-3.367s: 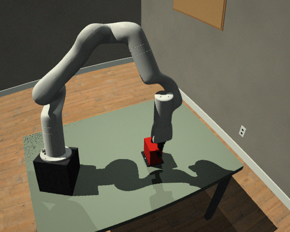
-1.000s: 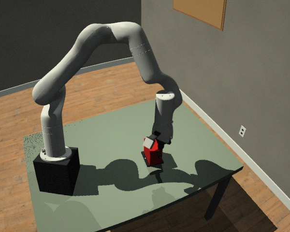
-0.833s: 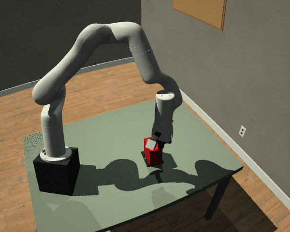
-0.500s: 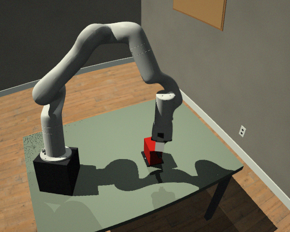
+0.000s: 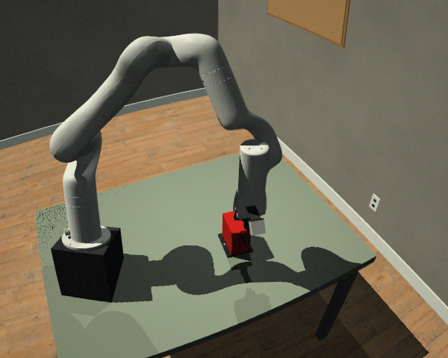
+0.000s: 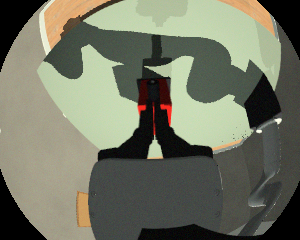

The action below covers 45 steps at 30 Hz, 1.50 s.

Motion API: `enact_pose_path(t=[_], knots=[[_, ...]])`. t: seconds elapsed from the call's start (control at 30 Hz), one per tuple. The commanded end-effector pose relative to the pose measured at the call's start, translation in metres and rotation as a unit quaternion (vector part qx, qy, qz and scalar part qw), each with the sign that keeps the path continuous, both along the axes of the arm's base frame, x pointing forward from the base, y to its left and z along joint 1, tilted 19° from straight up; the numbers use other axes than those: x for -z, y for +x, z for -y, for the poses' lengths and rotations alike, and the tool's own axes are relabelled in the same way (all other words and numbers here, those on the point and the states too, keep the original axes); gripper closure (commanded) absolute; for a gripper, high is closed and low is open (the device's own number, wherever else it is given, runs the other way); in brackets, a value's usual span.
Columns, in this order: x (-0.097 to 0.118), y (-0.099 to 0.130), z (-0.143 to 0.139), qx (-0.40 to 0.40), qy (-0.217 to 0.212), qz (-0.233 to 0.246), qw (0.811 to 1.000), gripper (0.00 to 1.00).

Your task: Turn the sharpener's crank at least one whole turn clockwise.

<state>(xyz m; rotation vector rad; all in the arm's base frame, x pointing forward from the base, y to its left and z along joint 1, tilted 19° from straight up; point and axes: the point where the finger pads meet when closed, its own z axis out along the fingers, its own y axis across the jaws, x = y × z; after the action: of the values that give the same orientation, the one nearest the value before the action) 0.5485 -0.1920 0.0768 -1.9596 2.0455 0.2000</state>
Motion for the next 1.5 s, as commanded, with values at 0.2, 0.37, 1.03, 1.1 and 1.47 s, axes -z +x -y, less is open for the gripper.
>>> enact_pose_path(t=[0.2,0.37,1.03,1.1,1.47], knots=[[-0.0009,0.0007,0.0006,-0.004,-0.001,0.003,1.000,0.46],[-0.0009,0.0007,0.0006,-0.004,-0.001,0.003,1.000,0.46],[-0.0009,0.0007,0.0006,-0.004,-0.001,0.003,1.000,0.46],[-0.0009,0.0007,0.0006,-0.004,-0.001,0.003,1.000,0.46],[-0.0006,0.0008,0.0005,-0.004,-0.001,0.003,1.000,0.46]])
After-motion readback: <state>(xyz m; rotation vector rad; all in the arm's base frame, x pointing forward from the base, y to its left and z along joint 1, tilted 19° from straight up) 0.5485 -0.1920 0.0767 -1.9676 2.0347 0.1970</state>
